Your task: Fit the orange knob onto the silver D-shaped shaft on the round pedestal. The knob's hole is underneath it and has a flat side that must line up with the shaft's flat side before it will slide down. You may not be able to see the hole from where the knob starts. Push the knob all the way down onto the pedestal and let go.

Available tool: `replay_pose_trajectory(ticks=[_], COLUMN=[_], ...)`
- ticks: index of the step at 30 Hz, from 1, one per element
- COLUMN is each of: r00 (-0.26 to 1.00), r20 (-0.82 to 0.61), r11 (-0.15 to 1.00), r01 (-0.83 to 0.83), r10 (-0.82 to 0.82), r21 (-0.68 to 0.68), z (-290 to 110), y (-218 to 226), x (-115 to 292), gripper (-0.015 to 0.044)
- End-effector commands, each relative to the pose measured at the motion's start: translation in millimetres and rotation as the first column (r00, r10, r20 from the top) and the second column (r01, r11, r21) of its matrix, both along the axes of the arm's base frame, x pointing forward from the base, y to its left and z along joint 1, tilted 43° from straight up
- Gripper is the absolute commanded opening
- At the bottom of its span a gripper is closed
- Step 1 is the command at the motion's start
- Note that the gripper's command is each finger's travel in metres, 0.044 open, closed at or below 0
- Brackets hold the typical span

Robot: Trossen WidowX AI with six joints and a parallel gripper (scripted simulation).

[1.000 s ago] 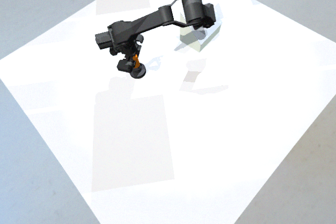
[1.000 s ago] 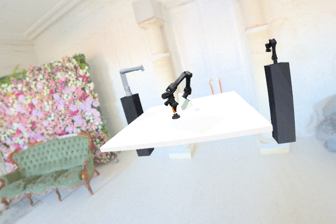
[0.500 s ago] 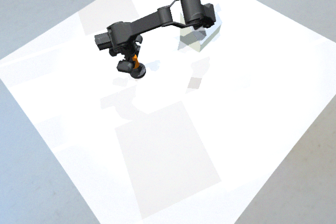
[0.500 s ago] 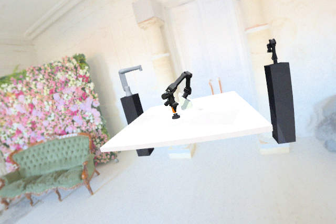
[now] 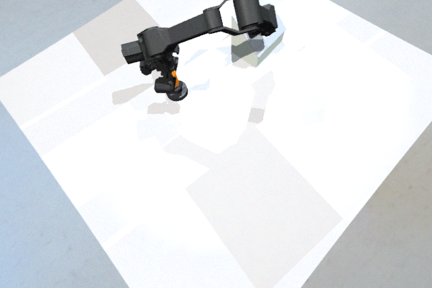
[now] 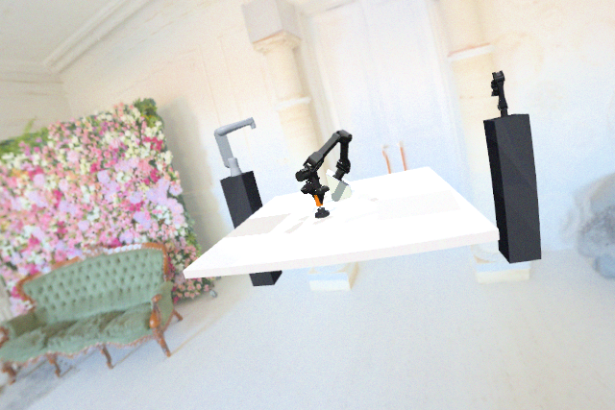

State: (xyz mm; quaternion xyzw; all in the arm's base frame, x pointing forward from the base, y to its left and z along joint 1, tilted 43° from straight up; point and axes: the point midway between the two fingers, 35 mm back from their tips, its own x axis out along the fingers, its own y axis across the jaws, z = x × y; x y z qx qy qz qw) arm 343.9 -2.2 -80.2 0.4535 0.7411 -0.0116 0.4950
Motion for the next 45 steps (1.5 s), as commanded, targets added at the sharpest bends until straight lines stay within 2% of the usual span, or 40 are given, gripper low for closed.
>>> replay_pose_trajectory(ticks=[1, 28, 35, 45], r00=[1.000, 1.000, 0.974, 0.972], r20=[0.024, 0.025, 0.157, 0.164], r11=[1.000, 1.000, 0.986, 0.985], r01=[-0.018, -0.018, -0.167, -0.174], r10=[0.018, 0.018, 0.163, 0.170], r21=[0.005, 0.005, 0.011, 0.011], z=[1.7, -0.2, 0.9, -3.4], y=[0.0, -1.4, -2.5, 1.6], x=[-1.0, -0.2, 1.9, 2.6], gripper=[0.0000, 0.0000, 0.0000, 0.0000])
